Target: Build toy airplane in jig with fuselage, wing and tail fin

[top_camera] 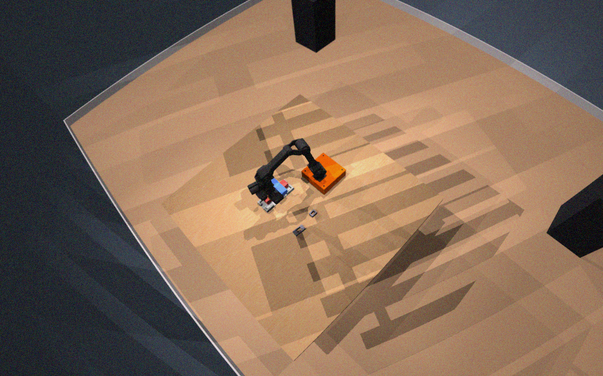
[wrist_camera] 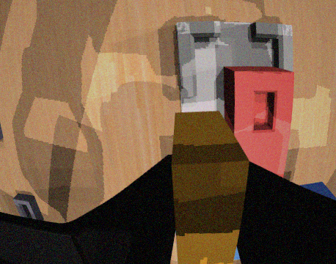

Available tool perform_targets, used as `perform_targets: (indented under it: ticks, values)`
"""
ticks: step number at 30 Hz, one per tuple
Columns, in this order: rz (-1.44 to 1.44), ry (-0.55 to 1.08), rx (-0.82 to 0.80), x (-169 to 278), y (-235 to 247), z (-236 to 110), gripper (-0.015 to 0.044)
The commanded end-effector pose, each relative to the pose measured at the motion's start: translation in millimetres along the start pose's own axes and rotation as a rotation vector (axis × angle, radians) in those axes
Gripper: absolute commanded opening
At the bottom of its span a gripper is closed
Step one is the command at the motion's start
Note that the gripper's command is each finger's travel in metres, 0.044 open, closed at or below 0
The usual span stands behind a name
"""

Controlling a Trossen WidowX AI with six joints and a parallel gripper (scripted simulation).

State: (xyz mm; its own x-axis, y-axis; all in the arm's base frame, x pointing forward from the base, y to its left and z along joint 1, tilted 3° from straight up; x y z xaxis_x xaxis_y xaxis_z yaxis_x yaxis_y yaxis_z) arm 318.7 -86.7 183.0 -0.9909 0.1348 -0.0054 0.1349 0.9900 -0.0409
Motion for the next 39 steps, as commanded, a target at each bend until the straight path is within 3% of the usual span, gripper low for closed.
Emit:
perform_targets:
  ticks: [1, 14, 17, 39]
  values:
    - [-0.004, -0.009, 0.01, -4, -12, 0, 0.0]
    - [-0.007, -0.007, 0.016, -7, -48, 8, 0.0]
    - [-0.007, -0.007, 0.016, -7, -48, 7, 0.0067]
    - [-0.007, -0.007, 0.016, -7, -48, 8, 0.0067]
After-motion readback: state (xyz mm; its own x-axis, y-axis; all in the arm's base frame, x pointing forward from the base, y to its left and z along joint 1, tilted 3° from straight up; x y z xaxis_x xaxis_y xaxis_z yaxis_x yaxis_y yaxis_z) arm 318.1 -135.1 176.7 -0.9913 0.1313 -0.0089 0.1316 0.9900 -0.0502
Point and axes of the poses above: the point midway between the two fingers, 35 mm back from their tips, its own z axis out along the fingers, its own y axis across the jaws, x = y × z, the point moved 10 cm from there along -z, back along the fingers, and after that the axes turned 6 degrees about z, right-handed, at the moved point
